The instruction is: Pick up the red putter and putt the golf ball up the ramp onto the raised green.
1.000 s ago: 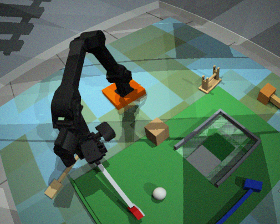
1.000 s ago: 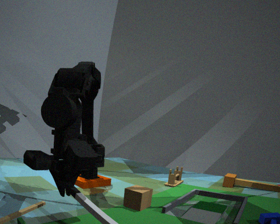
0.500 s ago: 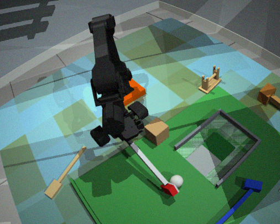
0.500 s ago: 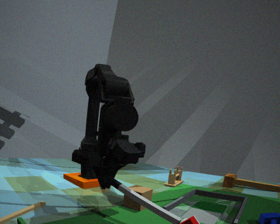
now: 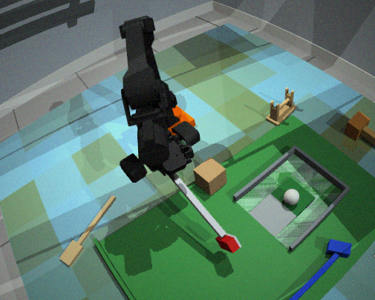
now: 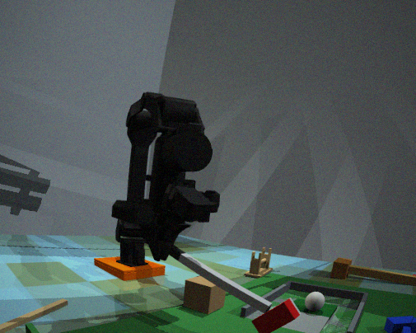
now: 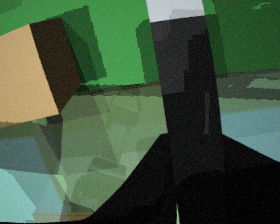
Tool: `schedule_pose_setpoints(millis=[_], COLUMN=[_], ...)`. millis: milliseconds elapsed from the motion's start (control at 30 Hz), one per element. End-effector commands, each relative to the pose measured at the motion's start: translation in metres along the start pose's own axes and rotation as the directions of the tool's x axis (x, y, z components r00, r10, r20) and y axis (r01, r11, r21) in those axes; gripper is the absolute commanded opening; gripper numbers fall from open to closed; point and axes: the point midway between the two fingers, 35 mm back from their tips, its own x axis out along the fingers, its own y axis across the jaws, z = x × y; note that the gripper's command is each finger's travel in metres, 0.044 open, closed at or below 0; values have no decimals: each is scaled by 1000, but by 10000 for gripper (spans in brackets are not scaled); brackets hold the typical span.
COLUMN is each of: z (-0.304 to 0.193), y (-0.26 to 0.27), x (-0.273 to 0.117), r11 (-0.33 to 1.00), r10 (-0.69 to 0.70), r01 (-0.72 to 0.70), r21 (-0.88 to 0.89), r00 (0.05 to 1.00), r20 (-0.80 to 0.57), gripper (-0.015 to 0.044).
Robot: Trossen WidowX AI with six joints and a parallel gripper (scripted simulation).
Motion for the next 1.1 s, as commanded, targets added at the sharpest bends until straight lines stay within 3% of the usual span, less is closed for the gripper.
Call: schedule_pose_setpoints(millis=[0,1067], z=[1,0], y=[-1,0], x=[-19,-13], r11=[1000,1000], r10=[-7,-4], r01=[7,4], r21=[3,0], r00=[1000,1000], r20=[16,6], gripper=[0,0])
